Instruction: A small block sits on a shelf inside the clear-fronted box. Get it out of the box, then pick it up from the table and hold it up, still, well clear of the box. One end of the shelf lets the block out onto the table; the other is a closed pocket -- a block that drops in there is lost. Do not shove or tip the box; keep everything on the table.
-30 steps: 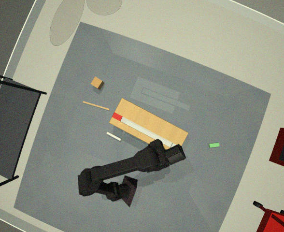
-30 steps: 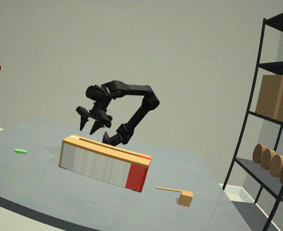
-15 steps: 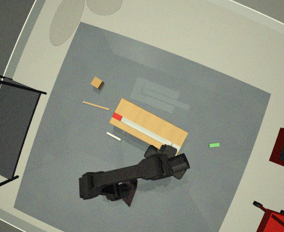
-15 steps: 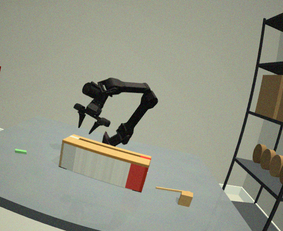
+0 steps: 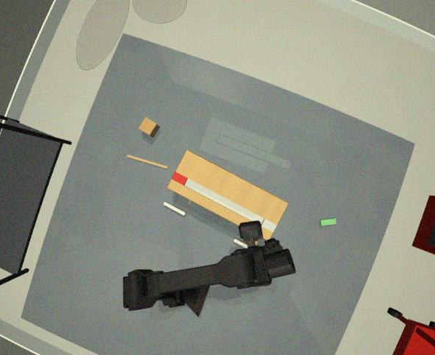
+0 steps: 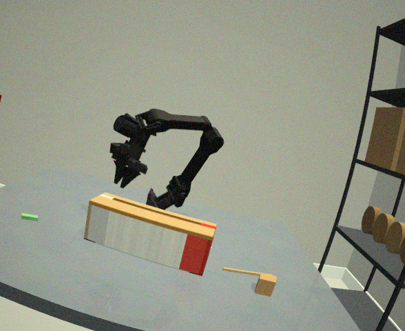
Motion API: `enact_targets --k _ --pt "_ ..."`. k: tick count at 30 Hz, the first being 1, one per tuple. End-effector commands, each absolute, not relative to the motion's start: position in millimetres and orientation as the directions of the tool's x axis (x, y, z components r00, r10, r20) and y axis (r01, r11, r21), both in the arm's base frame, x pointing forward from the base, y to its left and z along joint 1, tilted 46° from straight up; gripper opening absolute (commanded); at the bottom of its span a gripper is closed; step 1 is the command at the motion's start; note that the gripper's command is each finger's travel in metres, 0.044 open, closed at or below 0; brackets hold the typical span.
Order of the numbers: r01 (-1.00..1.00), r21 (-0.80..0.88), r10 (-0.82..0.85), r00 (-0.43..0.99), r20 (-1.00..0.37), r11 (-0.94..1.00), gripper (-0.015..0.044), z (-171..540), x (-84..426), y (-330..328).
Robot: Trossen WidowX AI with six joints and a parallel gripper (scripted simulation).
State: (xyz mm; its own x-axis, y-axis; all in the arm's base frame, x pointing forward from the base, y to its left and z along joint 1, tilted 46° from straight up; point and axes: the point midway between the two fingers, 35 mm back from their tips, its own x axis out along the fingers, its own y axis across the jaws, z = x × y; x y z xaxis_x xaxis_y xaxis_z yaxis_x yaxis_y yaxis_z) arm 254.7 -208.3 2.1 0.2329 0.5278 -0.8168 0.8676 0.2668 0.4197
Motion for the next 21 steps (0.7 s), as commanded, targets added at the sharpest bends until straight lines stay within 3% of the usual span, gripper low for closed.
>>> enact_targets --k 1,11,21 --pt "0.856 -0.024 0.570 0.323 -0.756 -0.517 0.0285 -6.8 241.5 -210.0" --pt "0.501 -0.362 0.576 0.380 -0.724 -0.786 0.0285 -8.8 235.0 -214.7" --pt "0.018 -0.632 0.576 0.433 -0.694 -0.775 0.0285 -10.3 228.9 -219.1"
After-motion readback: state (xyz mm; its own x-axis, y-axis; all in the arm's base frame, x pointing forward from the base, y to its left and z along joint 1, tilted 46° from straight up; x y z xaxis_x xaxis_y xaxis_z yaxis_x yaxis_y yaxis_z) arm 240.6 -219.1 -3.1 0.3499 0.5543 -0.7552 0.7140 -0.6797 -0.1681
